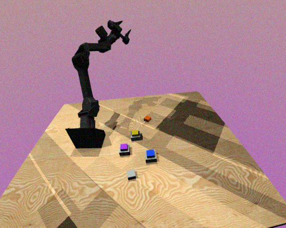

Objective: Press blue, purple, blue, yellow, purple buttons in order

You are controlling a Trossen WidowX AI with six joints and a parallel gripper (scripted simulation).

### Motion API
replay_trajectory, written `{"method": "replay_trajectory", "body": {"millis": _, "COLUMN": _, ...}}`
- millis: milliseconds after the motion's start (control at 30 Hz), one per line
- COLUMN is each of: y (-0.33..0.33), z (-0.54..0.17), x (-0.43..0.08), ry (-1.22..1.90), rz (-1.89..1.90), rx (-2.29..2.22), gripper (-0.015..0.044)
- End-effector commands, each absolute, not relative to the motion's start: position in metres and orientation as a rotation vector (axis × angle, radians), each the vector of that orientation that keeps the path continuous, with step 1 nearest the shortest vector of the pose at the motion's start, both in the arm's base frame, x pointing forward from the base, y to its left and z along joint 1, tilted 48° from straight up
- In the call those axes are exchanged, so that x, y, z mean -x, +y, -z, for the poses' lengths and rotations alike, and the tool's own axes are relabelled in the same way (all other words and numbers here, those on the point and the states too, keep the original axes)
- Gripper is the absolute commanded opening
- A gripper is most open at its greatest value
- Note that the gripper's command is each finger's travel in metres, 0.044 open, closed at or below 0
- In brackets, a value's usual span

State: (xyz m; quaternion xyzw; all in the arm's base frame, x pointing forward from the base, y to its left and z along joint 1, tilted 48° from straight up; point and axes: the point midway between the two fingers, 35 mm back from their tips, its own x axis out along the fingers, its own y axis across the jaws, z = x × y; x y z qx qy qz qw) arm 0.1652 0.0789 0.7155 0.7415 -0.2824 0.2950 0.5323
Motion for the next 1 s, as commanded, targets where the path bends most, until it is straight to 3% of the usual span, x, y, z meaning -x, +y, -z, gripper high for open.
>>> {"method": "replay_trajectory", "body": {"millis": 0, "y": 0.125, "z": -0.691, "x": -0.218, "ry": -0.613, "rz": -0.581, "rx": -1.438, "gripper": 0.04}}
{"method": "replay_trajectory", "body": {"millis": 267, "y": 0.17, "z": -0.597, "x": -0.351, "ry": -0.376, "rz": -0.33, "rx": -0.805, "gripper": 0.04}}
{"method": "replay_trajectory", "body": {"millis": 533, "y": 0.141, "z": -0.468, "x": -0.462, "ry": -0.039, "rz": -0.153, "rx": -0.349, "gripper": 0.04}}
{"method": "replay_trajectory", "body": {"millis": 767, "y": 0.075, "z": -0.344, "x": -0.517, "ry": 0.309, "rz": -0.069, "rx": -0.082, "gripper": 0.04}}
{"method": "replay_trajectory", "body": {"millis": 967, "y": 0.002, "z": -0.237, "x": -0.526, "ry": 0.631, "rz": -0.059, "rx": 0.045, "gripper": 0.04}}
